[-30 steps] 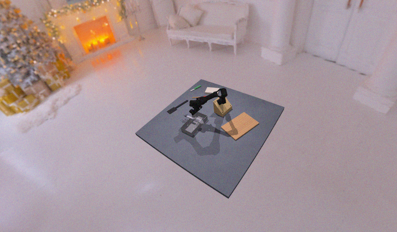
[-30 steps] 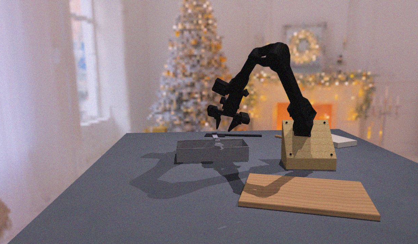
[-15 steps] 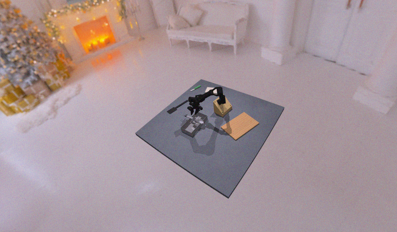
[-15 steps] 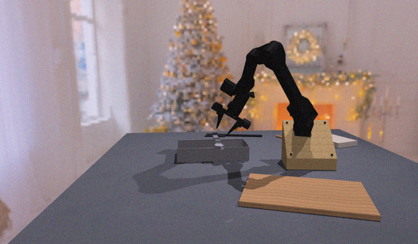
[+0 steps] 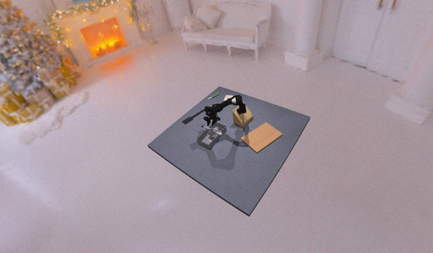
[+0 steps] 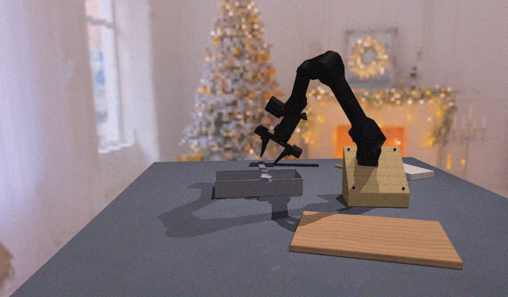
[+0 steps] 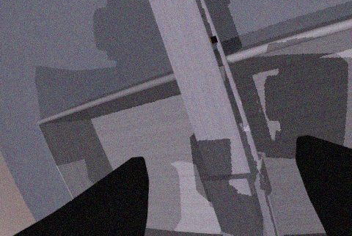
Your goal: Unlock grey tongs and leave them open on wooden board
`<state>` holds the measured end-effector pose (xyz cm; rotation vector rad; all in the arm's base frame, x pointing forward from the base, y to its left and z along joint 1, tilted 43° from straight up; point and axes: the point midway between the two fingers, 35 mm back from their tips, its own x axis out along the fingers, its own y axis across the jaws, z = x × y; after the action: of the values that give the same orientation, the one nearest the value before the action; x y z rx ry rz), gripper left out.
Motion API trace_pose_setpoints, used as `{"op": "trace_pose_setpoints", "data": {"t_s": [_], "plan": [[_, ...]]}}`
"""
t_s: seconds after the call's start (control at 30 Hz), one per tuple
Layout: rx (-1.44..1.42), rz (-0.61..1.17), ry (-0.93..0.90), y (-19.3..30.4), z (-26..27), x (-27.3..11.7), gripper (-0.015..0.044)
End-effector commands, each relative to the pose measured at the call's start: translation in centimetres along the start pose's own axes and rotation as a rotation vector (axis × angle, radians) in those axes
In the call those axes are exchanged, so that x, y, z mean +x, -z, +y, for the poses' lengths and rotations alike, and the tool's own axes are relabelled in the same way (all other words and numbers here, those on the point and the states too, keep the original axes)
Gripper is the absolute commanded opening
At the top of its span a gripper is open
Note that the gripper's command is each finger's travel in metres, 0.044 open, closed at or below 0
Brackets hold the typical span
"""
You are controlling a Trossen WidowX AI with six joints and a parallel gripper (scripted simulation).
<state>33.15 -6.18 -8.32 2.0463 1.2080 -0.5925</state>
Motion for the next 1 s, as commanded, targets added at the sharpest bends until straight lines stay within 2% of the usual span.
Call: {"op": "trace_pose_setpoints", "data": {"t_s": [0.0, 0.97], "plan": [[0.005, 0.003, 0.003, 0.0, 0.0, 0.7, 0.0260], [0.005, 0.004, 0.002, 0.0, 0.1, 5.5, 0.0260]]}}
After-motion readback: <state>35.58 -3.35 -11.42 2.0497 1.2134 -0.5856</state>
